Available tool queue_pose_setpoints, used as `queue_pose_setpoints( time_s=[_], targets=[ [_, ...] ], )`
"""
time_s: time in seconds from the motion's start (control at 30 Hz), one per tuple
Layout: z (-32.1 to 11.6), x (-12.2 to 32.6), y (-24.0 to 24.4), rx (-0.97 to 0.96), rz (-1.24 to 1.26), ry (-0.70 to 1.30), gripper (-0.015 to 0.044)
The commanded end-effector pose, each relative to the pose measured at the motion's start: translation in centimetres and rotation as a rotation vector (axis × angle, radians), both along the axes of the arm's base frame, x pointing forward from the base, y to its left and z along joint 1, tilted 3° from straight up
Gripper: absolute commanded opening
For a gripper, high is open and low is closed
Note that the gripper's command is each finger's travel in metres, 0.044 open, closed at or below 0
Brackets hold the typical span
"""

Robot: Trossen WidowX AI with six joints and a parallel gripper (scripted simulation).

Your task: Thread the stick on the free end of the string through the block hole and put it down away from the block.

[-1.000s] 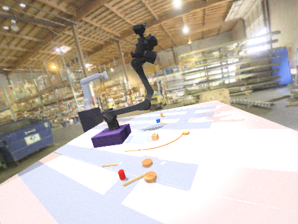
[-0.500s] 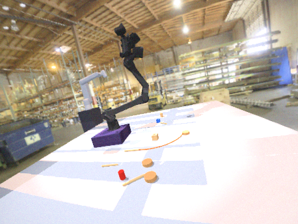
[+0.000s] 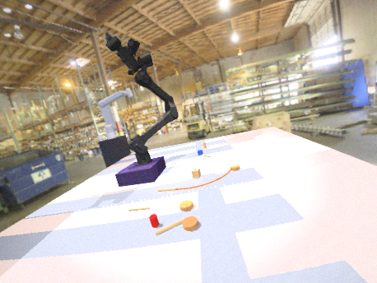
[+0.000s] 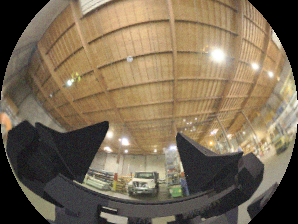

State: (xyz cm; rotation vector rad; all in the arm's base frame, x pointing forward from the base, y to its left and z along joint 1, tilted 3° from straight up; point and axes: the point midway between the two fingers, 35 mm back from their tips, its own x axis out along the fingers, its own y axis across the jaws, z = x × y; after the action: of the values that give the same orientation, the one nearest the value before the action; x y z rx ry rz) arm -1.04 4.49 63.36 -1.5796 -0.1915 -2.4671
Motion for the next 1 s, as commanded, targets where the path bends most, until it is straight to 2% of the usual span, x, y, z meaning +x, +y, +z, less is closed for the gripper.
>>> queue_pose_setpoints(
  time_s=[0.0,0.23,0.43,0.7,0.97],
  targets=[
    [-0.8,-3.7,-5.5,0.169,0.077,-0.073,0.0440],
    [-3.7,-6.6,-15.6,0.474,0.210,-0.139,0.0440],
    [-7.9,-5.6,-24.4,0.754,0.348,-0.130,0.0440],
    [-15.4,0.3,-33.6,1.130,0.523,-0.020,0.0440],
    [-24.0,9.2,-38.2,1.488,0.668,0.207,0.0440]
  ],
)
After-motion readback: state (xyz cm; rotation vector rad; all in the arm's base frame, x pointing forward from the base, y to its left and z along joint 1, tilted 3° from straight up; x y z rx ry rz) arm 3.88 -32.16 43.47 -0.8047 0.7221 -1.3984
